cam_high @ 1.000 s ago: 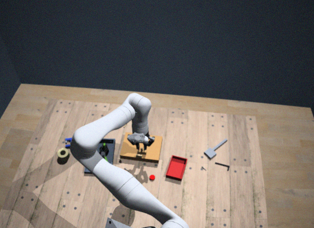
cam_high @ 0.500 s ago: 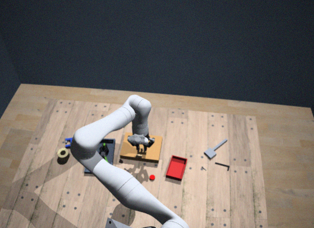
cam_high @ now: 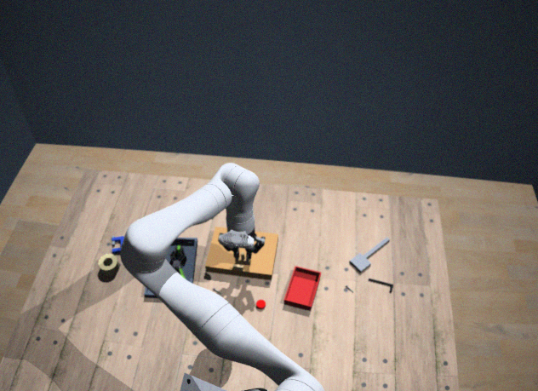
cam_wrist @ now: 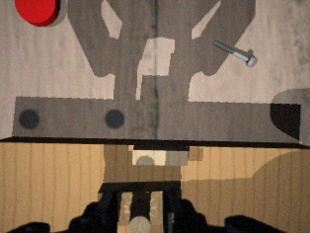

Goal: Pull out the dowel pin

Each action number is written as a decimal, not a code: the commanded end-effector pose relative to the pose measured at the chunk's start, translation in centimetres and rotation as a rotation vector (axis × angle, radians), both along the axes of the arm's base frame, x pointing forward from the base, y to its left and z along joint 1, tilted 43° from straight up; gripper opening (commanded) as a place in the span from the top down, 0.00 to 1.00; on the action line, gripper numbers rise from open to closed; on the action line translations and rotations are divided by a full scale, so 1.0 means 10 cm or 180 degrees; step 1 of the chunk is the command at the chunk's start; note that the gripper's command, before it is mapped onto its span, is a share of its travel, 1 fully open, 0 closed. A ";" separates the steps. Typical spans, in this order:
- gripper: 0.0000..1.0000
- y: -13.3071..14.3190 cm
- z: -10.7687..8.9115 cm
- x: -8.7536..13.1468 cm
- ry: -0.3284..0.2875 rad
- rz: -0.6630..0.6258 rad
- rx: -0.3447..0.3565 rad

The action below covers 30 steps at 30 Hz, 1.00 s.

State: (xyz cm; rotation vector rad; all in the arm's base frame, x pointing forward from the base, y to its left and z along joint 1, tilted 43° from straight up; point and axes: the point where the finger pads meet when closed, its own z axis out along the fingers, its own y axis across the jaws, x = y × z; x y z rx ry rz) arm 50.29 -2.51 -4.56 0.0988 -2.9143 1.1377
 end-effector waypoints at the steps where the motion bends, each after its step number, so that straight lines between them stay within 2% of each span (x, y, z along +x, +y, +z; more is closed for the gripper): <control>1: 0.66 0.01 0.01 0.01 -0.0004 0.0005 0.0003; 29: 0.66 0.01 0.01 0.01 -0.0004 0.0005 0.0003; 30: 0.72 0.01 0.01 0.01 -0.0004 0.0005 0.0003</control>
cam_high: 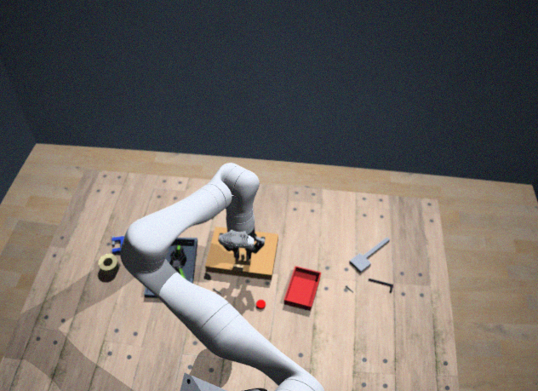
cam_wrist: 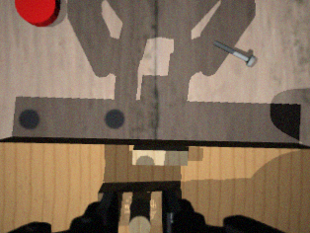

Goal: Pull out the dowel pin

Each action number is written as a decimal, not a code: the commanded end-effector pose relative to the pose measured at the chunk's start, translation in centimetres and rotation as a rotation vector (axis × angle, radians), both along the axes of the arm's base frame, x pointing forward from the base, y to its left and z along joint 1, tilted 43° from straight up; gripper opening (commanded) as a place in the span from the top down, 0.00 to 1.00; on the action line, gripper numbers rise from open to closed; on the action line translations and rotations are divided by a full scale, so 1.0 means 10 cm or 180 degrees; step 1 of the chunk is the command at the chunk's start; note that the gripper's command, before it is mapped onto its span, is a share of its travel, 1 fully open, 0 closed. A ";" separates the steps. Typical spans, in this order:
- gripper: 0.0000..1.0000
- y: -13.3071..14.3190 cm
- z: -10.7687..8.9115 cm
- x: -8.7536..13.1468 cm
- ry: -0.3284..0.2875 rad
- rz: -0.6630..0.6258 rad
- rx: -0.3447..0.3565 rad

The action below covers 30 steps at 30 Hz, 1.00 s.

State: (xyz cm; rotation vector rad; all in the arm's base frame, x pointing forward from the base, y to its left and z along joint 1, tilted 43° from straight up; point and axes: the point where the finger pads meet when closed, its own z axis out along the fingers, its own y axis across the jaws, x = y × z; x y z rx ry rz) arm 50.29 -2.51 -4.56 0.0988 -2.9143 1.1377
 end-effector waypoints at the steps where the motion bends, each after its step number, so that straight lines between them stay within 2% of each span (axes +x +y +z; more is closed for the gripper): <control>1: 0.72 0.01 0.01 0.01 -0.0004 0.0005 0.0003; 7: 0.72 0.01 0.01 0.01 -0.0004 0.0005 0.0003; 8: 0.78 0.01 0.01 0.01 -0.0004 0.0005 0.0003; 13: 0.78 0.01 0.01 0.01 -0.0004 0.0005 0.0003; 14: 0.84 0.01 0.01 0.01 -0.0004 0.0005 0.0003; 19: 0.84 0.01 0.01 0.01 -0.0004 0.0005 0.0003; 20: 0.90 0.01 0.01 0.01 -0.0004 0.0005 0.0003; 30: 0.90 0.01 0.01 0.01 -0.0004 0.0005 0.0003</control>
